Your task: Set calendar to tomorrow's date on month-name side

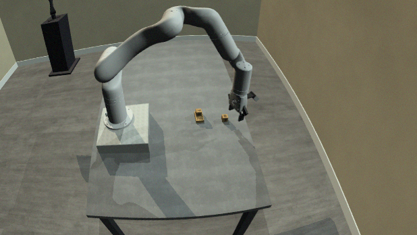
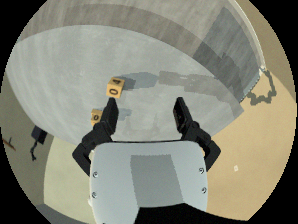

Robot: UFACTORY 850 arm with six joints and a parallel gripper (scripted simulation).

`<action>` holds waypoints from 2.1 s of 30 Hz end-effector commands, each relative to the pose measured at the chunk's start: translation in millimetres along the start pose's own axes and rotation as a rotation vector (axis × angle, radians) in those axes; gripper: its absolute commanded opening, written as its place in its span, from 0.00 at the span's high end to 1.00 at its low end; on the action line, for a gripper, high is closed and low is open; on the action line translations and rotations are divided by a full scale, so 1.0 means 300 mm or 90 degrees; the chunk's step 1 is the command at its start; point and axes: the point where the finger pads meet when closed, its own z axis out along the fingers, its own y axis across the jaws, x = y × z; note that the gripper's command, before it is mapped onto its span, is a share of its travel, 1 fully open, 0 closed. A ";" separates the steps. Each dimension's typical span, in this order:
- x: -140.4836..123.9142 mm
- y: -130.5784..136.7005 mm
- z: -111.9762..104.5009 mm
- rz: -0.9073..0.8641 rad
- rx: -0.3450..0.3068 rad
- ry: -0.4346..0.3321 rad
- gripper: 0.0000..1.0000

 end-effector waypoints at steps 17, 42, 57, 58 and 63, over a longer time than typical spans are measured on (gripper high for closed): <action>-0.016 -0.077 -0.015 0.422 -0.012 -0.001 0.00; -0.048 -0.178 -0.029 0.967 -0.012 0.005 0.00; -0.064 -0.222 -0.035 1.207 -0.012 0.008 0.00; -0.065 -0.223 -0.035 1.214 -0.012 0.008 0.00; -0.066 -0.226 -0.036 1.228 -0.012 0.008 0.00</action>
